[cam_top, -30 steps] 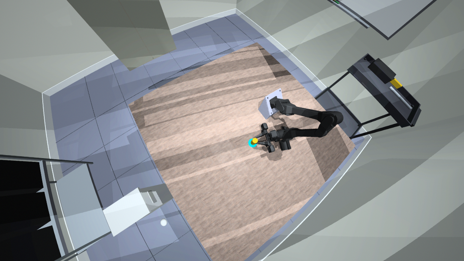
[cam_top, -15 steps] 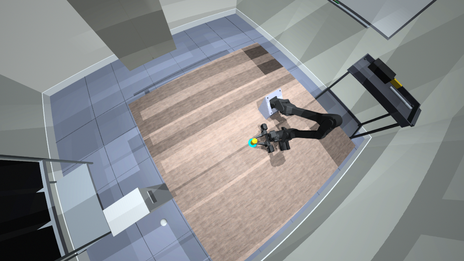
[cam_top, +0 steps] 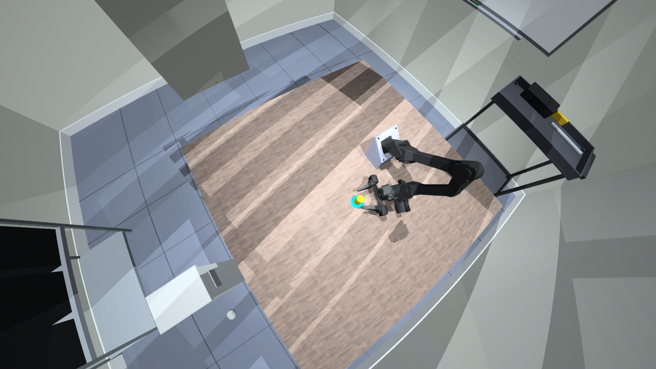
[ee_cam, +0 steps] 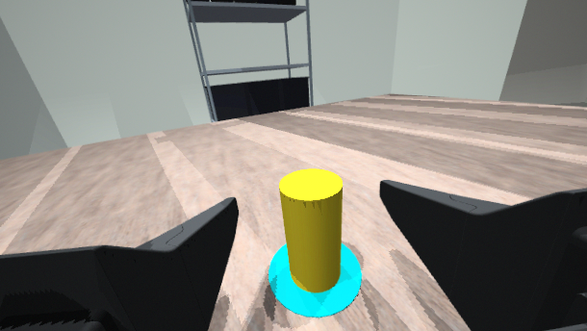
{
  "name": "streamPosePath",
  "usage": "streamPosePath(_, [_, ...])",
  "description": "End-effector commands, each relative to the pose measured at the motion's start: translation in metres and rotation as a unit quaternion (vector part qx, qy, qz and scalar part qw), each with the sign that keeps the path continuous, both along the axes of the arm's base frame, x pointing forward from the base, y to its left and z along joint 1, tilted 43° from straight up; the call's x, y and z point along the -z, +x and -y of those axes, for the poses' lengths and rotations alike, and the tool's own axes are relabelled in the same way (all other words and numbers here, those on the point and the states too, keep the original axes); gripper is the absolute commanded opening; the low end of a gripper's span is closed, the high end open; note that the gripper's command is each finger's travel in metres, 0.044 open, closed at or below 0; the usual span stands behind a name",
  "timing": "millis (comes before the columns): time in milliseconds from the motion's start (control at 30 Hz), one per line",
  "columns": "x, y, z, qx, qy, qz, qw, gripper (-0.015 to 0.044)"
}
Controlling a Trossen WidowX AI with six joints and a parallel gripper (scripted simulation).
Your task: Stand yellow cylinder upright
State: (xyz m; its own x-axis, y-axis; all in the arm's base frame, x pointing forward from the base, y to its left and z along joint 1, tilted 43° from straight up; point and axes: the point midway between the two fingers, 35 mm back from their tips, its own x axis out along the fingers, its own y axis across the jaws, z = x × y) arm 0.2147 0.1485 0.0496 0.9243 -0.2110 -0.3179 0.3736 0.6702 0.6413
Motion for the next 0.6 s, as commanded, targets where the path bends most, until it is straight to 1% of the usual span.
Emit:
streamPosePath(0, [-0.008, 0.001, 0.004, 0.002, 0.002, 0.002, 1.0, 0.04])
streamPosePath(567, [-0.052, 0.0, 0.042, 0.004, 0.003, 0.004, 1.0, 0.04])
